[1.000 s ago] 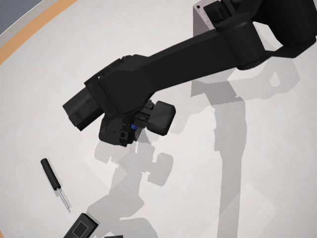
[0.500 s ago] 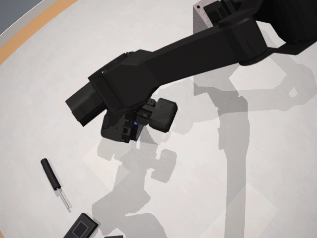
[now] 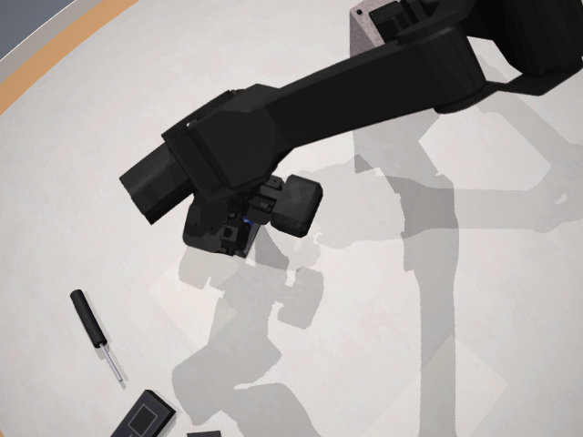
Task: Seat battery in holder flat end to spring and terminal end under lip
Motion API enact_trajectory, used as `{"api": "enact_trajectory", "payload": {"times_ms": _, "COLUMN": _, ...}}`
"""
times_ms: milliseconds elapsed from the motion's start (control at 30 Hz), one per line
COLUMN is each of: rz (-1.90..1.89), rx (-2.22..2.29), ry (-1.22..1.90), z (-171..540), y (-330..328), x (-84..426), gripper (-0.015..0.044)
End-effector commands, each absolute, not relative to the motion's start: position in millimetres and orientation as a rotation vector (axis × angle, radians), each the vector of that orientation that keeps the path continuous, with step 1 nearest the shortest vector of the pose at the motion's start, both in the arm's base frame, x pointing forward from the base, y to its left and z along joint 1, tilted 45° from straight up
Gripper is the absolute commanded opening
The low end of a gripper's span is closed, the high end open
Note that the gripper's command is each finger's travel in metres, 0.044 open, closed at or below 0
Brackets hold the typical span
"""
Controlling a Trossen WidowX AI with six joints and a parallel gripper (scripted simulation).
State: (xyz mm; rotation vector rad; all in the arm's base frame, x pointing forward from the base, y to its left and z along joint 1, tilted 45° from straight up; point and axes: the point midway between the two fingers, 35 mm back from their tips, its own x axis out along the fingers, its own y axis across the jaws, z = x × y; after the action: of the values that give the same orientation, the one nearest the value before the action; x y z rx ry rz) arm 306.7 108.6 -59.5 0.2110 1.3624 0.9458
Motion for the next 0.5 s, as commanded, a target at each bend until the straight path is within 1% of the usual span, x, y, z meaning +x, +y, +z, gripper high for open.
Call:
{"api": "enact_trajectory", "payload": {"times_ms": 0, "rz": 0.944, "rx": 0.214, "ry": 1.365, "z": -59.5, "y": 108.6, "x": 305.5, "gripper": 0.0074}}
{"api": "enact_trajectory", "payload": {"times_ms": 300, "rz": 0.943, "rx": 0.215, "ry": 1.364, "z": -59.6, "y": 108.6, "x": 305.3, "gripper": 0.0074}}
{"api": "enact_trajectory", "payload": {"times_ms": 433, "rz": 0.943, "rx": 0.215, "ry": 1.364, "z": -59.6, "y": 108.6, "x": 305.3, "gripper": 0.0176}}
{"api": "enact_trajectory", "payload": {"times_ms": 467, "rz": 0.943, "rx": 0.215, "ry": 1.364, "z": -59.6, "y": 108.6, "x": 305.3, "gripper": 0.0176}}
